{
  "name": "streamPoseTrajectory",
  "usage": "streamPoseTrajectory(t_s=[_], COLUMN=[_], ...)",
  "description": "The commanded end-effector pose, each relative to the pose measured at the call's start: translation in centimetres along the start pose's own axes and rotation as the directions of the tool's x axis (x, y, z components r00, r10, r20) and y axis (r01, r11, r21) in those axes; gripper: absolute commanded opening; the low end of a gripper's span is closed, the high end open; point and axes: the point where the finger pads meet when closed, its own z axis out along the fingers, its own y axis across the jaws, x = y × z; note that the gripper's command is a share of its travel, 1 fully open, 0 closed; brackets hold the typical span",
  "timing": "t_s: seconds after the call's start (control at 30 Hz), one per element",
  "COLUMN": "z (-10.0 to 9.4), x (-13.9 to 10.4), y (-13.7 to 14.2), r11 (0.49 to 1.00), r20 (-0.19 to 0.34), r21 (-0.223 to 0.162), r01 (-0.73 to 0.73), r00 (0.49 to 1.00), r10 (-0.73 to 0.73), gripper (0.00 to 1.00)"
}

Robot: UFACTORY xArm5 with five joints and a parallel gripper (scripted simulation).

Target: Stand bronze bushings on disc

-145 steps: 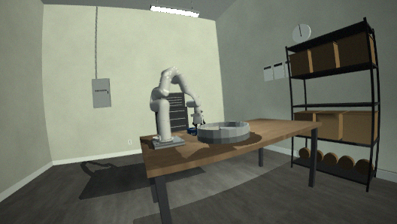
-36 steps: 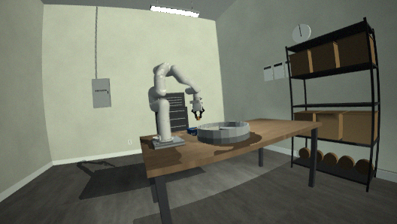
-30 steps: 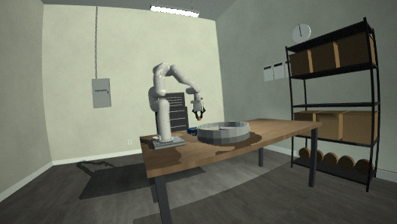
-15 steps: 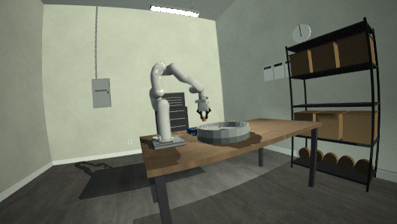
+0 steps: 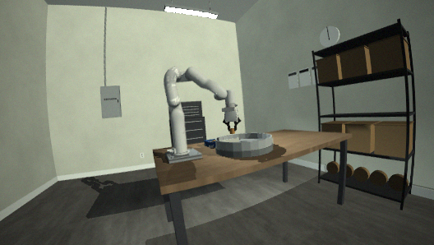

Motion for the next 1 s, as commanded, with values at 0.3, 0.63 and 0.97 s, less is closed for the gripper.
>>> streamPoseTrajectory(t_s=[0.3, 0.63, 0.97], z=[-0.1, -0.1, -0.1], x=[6.7, 7.8, 7.8], y=[-7.6, -8.8, -8.8], r11=[1.0, 1.0, 1.0], r20=[0.002, 0.002, 0.002], r21=[0.003, 0.003, 0.003], r01=[0.003, 0.003, 0.003], r00=[1.0, 1.0, 1.0], r10=[-0.003, -0.003, -0.003], gripper=[0.0, 0.0, 0.0])
